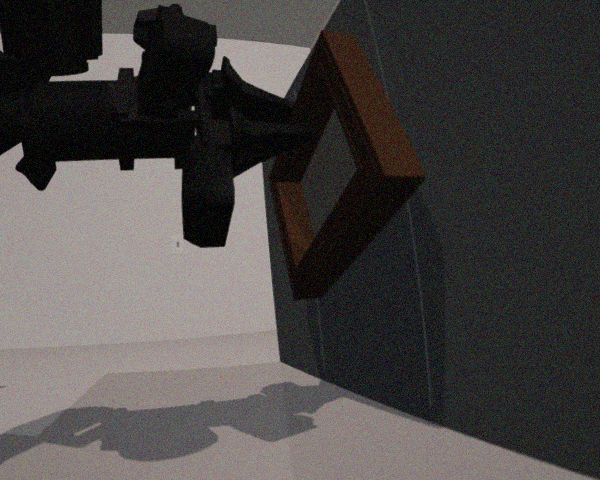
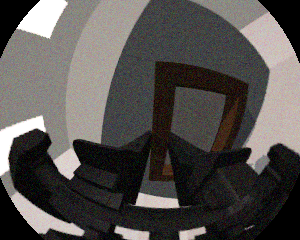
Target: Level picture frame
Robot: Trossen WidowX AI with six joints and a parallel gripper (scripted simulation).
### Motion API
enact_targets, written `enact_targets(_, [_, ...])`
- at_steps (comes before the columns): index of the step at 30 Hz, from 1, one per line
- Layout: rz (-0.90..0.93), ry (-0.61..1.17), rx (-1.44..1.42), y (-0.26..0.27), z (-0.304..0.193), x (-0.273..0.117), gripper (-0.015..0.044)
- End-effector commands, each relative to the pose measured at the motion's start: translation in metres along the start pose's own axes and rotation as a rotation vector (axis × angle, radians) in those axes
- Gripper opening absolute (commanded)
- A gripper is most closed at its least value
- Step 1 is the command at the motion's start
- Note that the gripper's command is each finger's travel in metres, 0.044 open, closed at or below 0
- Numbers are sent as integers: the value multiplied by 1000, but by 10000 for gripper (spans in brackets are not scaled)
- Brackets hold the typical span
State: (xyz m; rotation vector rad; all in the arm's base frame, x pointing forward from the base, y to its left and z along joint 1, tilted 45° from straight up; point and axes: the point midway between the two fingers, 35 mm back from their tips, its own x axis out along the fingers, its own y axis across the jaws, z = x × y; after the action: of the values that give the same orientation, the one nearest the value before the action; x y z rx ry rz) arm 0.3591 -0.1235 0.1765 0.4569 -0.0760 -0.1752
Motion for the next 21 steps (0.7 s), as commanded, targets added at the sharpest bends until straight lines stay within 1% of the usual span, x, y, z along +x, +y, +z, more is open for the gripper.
enact_targets(1, [-3,-2,20,0,0,0,0])
enact_targets(21, [-2,-2,132,0,1,0,0])
